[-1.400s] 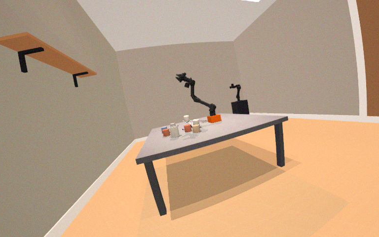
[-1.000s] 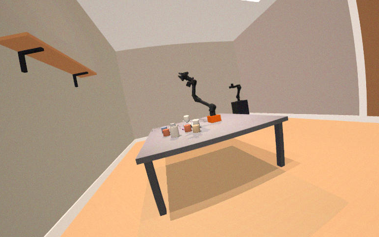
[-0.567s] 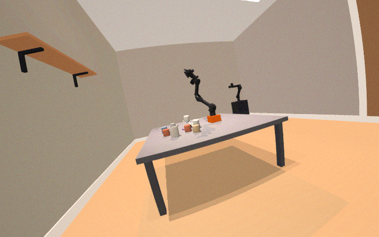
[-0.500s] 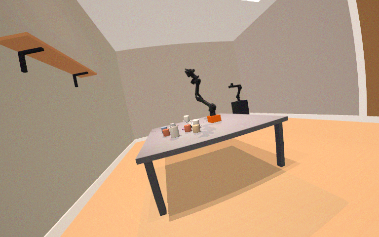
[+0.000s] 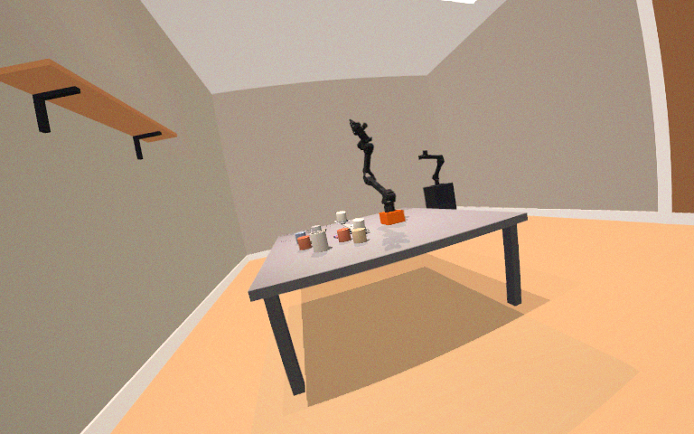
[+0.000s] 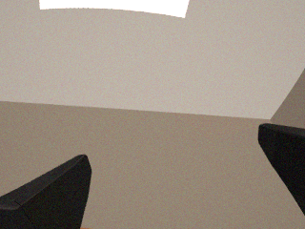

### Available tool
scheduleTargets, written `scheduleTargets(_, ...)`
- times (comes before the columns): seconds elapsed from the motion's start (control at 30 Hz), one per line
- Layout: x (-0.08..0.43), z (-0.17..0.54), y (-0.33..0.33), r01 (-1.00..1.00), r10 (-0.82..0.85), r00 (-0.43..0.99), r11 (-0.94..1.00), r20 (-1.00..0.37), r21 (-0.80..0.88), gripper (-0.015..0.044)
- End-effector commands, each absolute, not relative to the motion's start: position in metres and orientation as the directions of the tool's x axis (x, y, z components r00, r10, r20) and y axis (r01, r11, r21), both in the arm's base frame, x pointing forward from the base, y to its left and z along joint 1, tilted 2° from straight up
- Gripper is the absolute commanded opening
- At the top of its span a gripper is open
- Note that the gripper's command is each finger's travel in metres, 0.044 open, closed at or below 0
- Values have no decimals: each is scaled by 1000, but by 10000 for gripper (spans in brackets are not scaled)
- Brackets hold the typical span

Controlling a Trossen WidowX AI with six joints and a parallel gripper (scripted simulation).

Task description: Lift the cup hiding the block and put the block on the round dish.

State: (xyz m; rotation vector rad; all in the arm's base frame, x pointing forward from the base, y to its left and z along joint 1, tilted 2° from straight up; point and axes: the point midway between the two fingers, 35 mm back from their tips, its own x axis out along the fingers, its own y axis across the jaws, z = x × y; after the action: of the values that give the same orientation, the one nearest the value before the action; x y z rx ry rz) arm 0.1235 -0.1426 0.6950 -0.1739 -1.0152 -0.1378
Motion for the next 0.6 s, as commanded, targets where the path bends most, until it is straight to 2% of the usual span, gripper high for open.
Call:
scheduleTargets(0.0, 106, 697, -129, 224, -8, 482, 968, 876, -114, 440)
scheduleTargets(0.57, 59, 692, -64, 304, 137, 384, 915, 913, -264, 440)
